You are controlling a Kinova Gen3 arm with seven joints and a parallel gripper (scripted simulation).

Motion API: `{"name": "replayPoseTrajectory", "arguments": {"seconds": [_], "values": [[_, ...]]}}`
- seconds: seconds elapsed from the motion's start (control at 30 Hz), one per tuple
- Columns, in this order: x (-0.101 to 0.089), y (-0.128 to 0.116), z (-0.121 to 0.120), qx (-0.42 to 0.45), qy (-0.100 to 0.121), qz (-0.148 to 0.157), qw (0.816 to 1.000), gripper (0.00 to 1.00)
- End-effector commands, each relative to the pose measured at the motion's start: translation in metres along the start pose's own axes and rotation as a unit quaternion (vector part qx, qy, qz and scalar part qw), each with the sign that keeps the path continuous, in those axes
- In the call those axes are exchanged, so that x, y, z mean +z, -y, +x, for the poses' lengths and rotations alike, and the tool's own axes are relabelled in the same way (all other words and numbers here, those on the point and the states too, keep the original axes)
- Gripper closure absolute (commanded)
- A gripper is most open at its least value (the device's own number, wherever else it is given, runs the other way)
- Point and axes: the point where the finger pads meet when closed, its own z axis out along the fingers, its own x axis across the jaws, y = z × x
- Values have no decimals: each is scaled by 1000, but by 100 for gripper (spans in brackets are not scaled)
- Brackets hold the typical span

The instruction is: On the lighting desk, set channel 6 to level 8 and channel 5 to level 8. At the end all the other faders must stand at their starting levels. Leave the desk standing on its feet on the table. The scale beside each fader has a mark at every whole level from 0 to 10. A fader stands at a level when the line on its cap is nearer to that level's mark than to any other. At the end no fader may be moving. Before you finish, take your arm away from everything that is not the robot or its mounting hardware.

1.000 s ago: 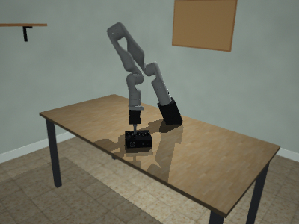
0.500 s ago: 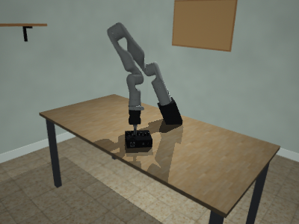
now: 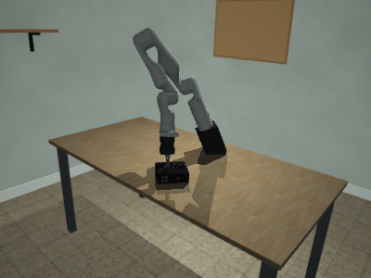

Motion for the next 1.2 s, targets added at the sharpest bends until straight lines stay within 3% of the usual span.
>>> {"name": "replayPoseTrajectory", "arguments": {"seconds": [0.0, 1.17], "values": [[0, 3, 0, 1, -1, 3, 1000, 100], [7, 3, 0, 1, -1, 3, 1000, 100]]}}
